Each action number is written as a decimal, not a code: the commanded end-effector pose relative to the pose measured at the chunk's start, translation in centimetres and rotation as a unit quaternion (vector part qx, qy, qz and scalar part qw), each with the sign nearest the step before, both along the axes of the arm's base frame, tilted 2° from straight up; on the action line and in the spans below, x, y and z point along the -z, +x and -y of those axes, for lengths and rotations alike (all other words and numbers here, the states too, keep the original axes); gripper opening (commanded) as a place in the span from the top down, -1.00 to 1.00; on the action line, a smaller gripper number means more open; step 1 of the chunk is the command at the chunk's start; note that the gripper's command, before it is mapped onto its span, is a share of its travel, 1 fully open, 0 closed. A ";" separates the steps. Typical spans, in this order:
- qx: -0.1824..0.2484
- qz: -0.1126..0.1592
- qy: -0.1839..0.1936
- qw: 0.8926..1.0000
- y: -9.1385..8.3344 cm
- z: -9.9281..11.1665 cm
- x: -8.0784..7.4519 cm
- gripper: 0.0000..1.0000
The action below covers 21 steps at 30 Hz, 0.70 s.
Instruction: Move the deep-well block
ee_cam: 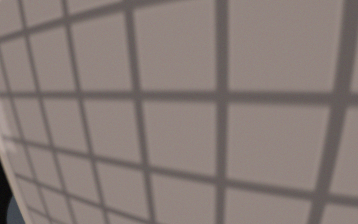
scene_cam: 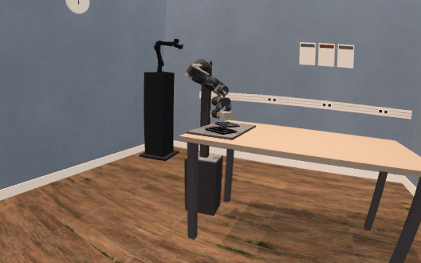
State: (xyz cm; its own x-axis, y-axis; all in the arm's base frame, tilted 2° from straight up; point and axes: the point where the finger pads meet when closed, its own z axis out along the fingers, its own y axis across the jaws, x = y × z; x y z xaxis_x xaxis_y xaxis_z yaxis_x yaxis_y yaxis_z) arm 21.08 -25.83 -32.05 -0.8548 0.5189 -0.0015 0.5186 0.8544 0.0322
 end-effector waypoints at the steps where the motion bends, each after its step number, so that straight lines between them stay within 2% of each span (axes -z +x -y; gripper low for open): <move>1: 0.005 0.002 -0.003 1.000 0.2 0.3 -1.2 1.00; 3: 0.005 0.002 -0.003 1.000 0.1 0.3 -2.5 1.00; 15: 0.005 0.002 -0.003 1.000 0.1 0.3 -2.5 1.00; 20: 0.132 -0.001 -0.002 0.991 -0.1 -3.7 -2.5 1.00; 21: 0.132 -0.001 -0.002 0.991 -0.1 -3.7 -2.5 1.00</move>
State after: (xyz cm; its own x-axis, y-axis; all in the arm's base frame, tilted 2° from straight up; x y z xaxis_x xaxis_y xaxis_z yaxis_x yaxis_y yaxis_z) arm 20.84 -20.57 -29.70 -0.7421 0.6693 0.0372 0.6701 0.7391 0.0693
